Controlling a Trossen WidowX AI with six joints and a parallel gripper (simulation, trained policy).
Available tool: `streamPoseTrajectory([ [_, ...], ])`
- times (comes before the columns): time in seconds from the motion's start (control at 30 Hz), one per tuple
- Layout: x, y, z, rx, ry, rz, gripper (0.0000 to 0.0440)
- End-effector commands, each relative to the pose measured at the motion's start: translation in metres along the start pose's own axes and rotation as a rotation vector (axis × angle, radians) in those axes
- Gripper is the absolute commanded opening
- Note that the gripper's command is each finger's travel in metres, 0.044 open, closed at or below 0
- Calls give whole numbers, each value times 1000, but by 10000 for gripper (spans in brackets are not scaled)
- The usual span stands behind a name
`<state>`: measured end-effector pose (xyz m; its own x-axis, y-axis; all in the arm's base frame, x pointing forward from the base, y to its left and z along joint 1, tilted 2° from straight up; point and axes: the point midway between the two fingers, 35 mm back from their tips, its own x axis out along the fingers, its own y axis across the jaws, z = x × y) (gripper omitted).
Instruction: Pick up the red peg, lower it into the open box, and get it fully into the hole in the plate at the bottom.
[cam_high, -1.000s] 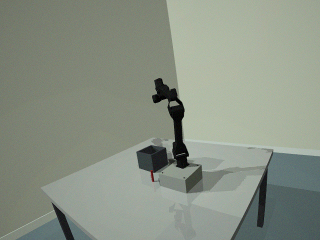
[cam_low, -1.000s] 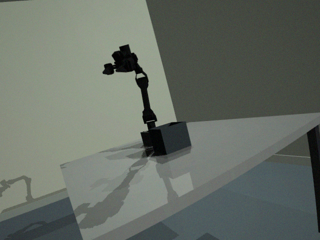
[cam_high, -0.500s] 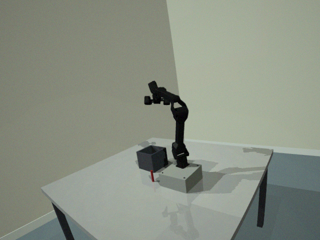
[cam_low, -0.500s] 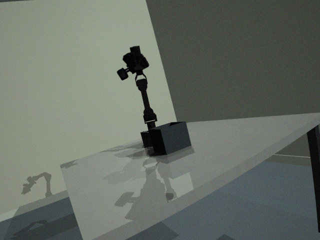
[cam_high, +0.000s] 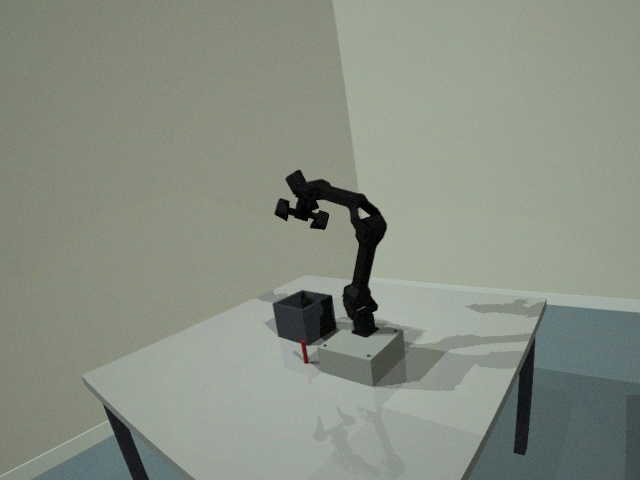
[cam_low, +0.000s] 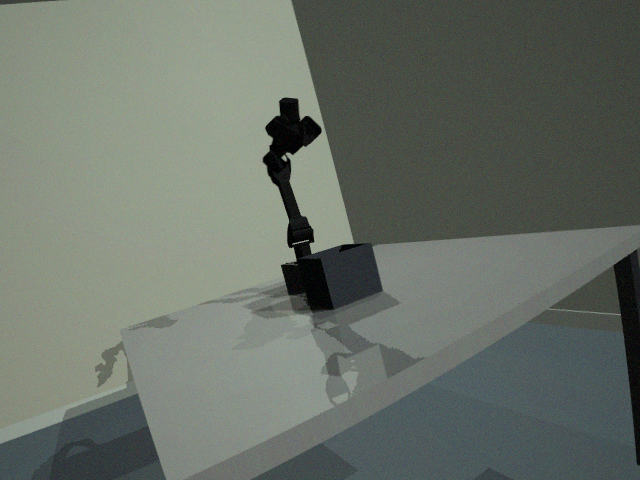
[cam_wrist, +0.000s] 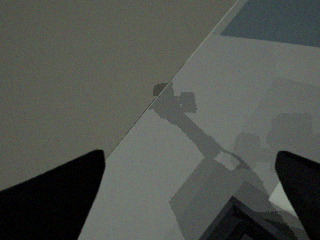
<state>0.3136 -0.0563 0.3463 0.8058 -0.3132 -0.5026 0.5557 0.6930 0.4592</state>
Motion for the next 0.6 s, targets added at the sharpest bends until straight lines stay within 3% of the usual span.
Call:
streamPoseTrajectory([
  [0.0, -7, 6, -24, 58, 75, 36, 438],
  [0.57, -35, 17, -130, 276, 451, 47, 432],
])
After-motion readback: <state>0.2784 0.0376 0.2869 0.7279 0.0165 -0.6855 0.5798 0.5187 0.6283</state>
